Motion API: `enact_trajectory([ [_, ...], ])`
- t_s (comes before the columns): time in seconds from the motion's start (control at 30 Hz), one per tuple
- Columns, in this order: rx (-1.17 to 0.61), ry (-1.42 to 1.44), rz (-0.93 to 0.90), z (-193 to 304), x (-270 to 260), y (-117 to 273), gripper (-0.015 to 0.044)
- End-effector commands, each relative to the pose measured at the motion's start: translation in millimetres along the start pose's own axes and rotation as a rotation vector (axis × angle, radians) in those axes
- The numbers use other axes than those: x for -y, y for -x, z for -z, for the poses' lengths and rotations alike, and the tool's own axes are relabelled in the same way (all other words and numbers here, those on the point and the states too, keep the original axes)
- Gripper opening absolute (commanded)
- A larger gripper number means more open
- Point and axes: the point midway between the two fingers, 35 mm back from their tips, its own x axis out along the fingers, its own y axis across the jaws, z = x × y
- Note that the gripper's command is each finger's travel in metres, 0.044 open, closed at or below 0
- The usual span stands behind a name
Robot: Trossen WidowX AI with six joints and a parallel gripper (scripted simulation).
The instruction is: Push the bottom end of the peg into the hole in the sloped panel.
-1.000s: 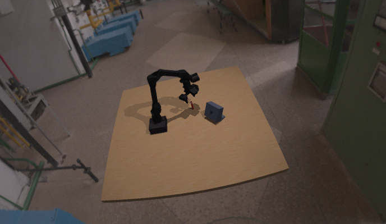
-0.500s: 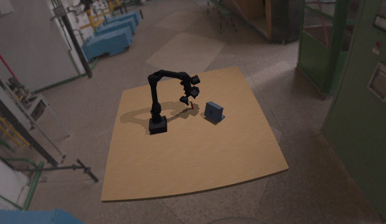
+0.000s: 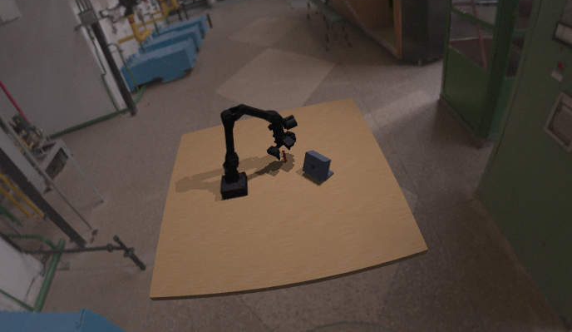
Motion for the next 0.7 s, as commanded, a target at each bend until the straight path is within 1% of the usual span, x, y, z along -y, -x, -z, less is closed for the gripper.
enact_trajectory([
  [0.0, -0.007, -0.005, 0.002, 1.3, 0.9, -8.8, 0.0440],
  [0.27, -0.007, -0.005, 0.002, 1.7, 1.7, -15.9, 0.0440],
  [0.67, -0.002, 0.000, 0.003, 0.9, 1.5, -12.8, 0.0125],
])
